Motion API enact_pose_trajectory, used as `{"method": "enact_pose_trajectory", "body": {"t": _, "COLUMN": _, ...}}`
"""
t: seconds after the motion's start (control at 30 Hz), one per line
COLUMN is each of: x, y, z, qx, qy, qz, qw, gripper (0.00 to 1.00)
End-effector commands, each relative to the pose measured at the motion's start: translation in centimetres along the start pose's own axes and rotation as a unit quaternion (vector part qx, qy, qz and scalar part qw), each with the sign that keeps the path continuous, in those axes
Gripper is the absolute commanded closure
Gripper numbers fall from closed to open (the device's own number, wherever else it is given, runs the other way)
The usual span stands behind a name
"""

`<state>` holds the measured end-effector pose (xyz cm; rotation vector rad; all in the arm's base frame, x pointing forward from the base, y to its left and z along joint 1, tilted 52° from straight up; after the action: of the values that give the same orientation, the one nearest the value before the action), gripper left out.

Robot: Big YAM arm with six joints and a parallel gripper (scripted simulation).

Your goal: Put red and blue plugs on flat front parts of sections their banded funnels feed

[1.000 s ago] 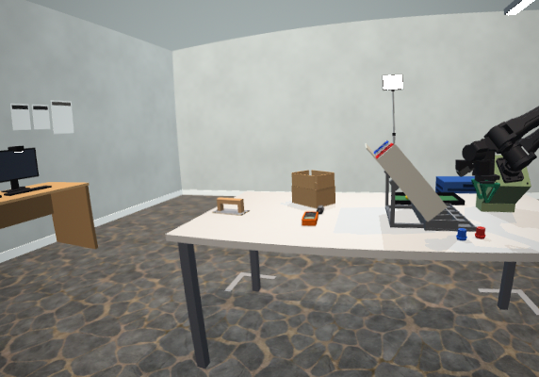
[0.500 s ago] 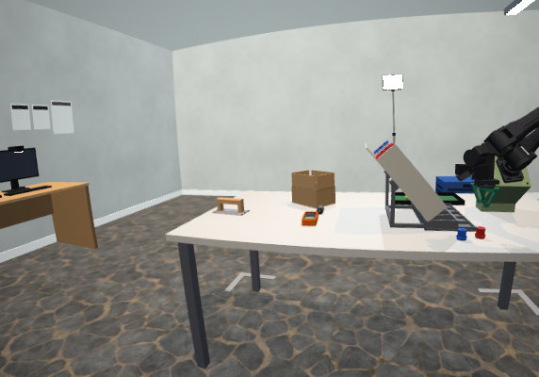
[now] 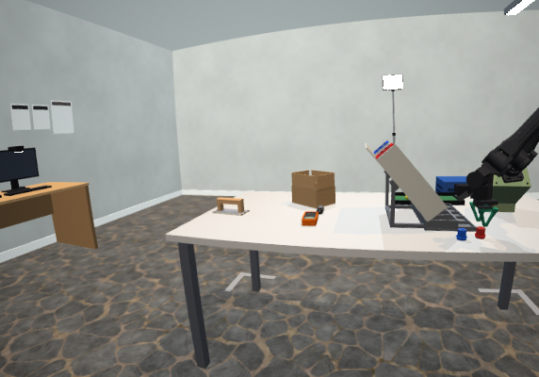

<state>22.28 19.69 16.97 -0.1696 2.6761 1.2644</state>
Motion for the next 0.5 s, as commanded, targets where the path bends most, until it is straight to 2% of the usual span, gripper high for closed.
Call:
{"method": "enact_pose_trajectory", "body": {"t": 0.0, "x": 0.07, "y": -0.08, "z": 0.78, "qx": -0.002, "qy": -0.001, "qz": 0.017, "qw": 1.000, "gripper": 0.37}}
{"method": "enact_pose_trajectory", "body": {"t": 0.47, "x": -0.05, "y": -0.16, "z": 0.76, "qx": -0.001, "qy": -0.002, "qz": 0.020, "qw": 1.000, "gripper": 0.37}}
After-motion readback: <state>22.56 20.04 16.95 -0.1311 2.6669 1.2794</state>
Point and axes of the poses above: the point where the finger pads meet when closed, its own z axis out along the fingers, its own y axis across the jaws, x = y × z, the point moved 8 cm from there along -z, back along the fingers, and after that the axes turned 10 degrees about -z, right-handed, at the moved point
